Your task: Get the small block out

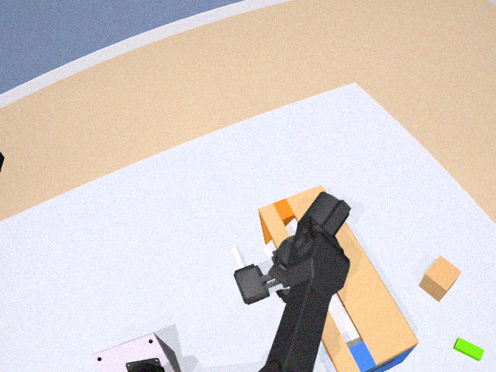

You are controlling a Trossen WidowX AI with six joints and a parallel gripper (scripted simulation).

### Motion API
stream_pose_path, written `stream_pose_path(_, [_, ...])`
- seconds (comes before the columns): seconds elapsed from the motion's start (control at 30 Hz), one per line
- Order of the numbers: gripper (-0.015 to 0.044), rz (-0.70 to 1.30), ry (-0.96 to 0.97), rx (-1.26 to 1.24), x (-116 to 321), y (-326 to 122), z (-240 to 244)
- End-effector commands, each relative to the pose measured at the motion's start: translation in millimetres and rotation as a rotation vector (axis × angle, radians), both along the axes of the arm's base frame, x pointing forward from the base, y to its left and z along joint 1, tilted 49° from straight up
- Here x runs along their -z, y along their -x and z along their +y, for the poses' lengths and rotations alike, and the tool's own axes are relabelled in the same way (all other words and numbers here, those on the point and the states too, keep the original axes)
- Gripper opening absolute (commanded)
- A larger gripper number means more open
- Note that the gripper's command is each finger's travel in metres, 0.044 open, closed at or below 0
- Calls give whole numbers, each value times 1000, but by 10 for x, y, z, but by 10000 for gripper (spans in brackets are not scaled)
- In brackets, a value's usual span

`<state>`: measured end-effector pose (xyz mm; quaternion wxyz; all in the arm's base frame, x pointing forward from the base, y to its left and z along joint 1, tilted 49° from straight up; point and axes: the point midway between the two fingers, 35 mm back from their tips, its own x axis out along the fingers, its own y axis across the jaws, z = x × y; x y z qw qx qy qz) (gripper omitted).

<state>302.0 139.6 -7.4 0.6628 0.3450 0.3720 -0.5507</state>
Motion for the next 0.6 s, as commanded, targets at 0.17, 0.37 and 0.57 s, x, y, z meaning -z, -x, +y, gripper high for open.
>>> stream_pose_path(0.17, [400,2,-2,0,86,13,72])
stream_pose_path(0.37, [400,2,-2,0,131,18,112])
stream_pose_path(0.57, [400,2,-3,0,176,22,152])
